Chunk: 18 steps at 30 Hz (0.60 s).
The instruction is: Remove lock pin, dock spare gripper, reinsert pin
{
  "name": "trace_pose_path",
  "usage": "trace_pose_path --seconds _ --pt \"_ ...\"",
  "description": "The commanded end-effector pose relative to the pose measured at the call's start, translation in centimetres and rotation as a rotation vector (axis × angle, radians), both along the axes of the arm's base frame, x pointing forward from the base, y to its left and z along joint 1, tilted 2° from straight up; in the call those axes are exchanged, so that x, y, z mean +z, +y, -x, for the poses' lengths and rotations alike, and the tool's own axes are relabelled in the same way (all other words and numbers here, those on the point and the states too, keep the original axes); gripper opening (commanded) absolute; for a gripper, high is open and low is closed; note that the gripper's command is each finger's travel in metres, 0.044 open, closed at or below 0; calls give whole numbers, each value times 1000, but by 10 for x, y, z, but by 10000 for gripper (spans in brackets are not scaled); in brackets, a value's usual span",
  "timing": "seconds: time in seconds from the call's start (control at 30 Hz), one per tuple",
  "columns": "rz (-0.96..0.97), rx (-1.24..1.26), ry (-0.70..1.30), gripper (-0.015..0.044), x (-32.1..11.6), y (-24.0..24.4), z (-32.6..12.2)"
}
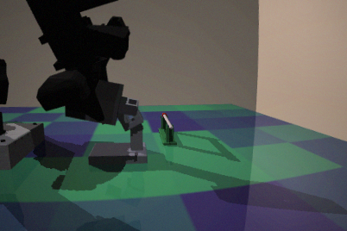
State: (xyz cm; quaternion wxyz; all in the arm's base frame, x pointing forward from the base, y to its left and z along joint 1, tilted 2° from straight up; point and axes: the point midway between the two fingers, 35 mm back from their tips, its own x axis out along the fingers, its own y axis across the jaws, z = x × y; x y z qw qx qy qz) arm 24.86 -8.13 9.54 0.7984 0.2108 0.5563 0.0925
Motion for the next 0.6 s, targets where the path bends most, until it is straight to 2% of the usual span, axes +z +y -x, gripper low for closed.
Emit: trace_pose_path --seconds 0.0,0.57 --pt "-94 -57 39 0 6 7 -1" --pt "-549 -357 380 0 25 44 10"
